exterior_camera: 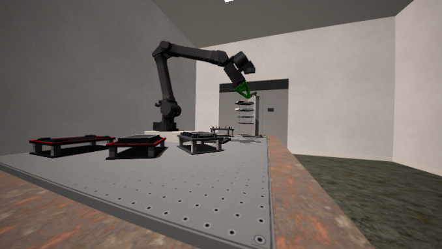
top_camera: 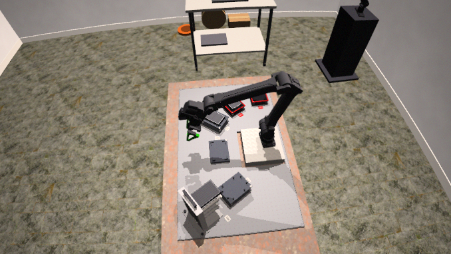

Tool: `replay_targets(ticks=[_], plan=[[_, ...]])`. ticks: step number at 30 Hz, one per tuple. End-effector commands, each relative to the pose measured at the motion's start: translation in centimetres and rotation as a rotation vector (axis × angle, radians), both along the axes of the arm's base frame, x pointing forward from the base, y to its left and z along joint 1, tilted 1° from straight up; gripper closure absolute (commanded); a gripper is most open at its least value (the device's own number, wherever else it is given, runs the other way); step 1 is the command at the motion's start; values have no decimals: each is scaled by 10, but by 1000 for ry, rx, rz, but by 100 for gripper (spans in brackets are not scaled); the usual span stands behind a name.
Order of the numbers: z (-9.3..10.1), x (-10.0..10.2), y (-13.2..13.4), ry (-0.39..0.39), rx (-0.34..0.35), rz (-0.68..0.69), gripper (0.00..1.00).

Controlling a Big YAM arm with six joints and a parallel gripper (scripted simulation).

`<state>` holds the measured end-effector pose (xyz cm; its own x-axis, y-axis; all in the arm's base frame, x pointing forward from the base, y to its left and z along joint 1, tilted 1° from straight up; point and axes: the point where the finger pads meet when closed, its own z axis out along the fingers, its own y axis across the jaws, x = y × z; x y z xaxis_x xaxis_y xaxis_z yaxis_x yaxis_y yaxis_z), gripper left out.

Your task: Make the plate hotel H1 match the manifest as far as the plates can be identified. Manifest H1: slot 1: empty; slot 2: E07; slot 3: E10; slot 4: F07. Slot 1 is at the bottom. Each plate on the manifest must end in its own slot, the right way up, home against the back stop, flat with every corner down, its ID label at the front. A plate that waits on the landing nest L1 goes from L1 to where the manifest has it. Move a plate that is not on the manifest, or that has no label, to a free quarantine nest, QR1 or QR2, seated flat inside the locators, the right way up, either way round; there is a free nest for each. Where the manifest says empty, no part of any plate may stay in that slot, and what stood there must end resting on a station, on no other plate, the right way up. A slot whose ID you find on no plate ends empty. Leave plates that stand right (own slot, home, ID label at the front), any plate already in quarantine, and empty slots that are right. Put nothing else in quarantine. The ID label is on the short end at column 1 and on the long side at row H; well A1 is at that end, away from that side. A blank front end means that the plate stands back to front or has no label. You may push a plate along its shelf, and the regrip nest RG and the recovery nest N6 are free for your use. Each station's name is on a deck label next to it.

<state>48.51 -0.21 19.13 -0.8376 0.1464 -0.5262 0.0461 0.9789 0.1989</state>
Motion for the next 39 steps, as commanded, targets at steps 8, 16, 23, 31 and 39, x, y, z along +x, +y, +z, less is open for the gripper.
replay_targets(ticks=[8,16,23,31,39], plan=[[24,3,33,-166,-28,125,0],[25,2,29,-261,-42,195,0],[25,2,29,-321,-51,252,0],[25,2,29,-416,-65,345,0],[19,2,28,-488,-73,426,0]])
